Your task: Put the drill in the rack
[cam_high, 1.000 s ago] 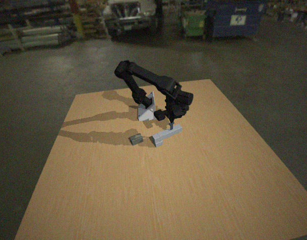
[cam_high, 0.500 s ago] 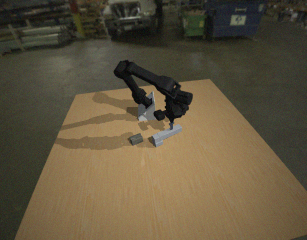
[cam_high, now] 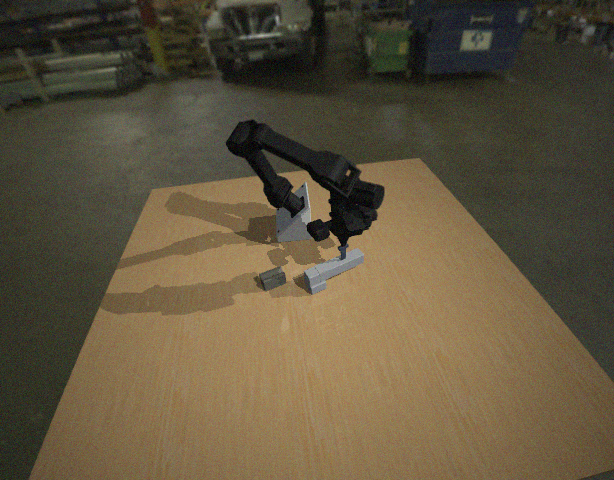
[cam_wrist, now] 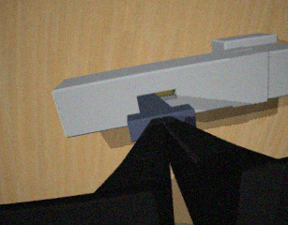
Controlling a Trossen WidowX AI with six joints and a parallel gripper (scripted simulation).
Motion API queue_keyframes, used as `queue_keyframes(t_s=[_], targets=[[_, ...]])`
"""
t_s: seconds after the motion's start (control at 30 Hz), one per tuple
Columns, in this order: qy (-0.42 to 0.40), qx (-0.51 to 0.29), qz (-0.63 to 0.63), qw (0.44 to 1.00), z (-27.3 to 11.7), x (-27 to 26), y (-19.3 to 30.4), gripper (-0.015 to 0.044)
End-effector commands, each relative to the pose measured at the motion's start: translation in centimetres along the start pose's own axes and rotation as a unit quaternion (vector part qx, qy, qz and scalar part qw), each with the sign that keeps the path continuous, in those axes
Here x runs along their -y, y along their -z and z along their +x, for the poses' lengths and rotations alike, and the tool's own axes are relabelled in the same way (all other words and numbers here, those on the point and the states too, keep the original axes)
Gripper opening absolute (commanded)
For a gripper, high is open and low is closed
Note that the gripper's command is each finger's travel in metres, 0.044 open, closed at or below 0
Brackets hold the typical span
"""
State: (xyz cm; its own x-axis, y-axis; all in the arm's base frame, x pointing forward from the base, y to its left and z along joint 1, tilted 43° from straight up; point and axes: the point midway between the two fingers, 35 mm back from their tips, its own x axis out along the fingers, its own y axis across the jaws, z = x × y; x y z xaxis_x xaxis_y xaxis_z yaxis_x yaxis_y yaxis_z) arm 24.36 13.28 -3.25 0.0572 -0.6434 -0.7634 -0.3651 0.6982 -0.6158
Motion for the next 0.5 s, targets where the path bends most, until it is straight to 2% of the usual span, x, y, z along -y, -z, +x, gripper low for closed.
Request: queue_keyframes(t_s=[0.0,0.47], targets=[[0.008,-0.018,-0.002,1.0,1.66,0.21,0.59,0.0],[0.008,-0.019,-0.002,1.0,2.13,0.29,0.67,0.0]])
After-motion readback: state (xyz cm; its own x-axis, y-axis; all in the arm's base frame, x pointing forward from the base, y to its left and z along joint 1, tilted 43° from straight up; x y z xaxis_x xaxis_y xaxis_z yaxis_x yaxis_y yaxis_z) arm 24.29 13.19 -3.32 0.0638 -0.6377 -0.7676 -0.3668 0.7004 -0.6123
